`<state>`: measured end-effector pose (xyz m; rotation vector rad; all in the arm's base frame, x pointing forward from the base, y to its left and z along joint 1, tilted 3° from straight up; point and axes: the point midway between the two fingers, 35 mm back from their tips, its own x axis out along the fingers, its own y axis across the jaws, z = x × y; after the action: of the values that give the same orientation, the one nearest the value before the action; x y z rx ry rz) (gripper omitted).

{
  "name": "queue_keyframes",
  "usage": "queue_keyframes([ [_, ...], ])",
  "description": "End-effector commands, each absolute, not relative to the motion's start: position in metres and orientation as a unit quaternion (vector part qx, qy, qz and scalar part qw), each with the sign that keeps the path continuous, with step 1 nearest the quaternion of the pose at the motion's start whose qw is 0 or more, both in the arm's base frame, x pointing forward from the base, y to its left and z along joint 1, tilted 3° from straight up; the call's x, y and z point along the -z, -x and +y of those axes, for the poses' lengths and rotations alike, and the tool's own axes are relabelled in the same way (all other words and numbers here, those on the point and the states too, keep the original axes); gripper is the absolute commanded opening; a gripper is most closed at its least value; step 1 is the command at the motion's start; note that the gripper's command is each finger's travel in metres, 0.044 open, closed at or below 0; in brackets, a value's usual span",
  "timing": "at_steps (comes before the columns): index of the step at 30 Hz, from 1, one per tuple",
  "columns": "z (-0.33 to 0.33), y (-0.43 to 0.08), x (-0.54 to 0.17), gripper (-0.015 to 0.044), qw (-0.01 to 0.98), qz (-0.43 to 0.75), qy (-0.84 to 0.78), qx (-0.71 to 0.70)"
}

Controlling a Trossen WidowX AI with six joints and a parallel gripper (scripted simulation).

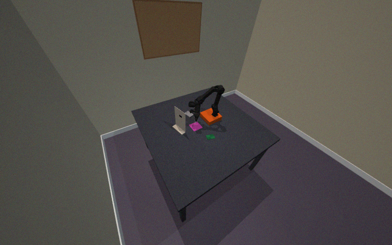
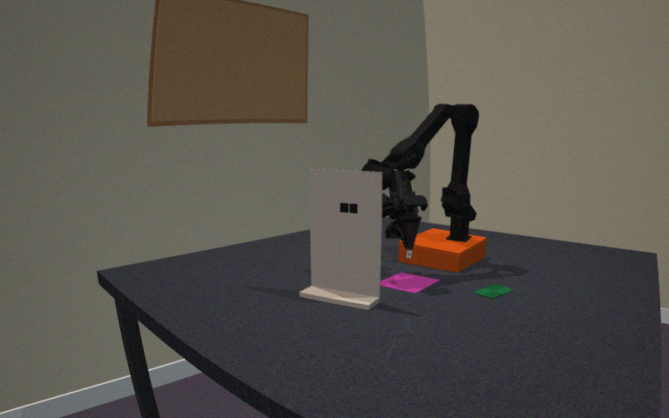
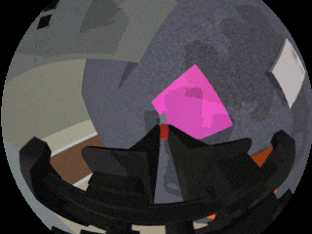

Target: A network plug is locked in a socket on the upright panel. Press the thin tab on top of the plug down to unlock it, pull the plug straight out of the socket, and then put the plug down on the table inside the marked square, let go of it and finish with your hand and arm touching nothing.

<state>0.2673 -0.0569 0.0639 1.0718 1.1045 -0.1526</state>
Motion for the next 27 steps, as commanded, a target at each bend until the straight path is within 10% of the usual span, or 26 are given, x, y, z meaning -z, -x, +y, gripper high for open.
queue_keyframes([
  [1,-0.057,-0.267,-0.061,0.0000,0.716,0.504,-0.478,0.070],
  [27,-0.056,-0.270,-0.019,0.0000,0.714,0.505,-0.479,0.069],
])
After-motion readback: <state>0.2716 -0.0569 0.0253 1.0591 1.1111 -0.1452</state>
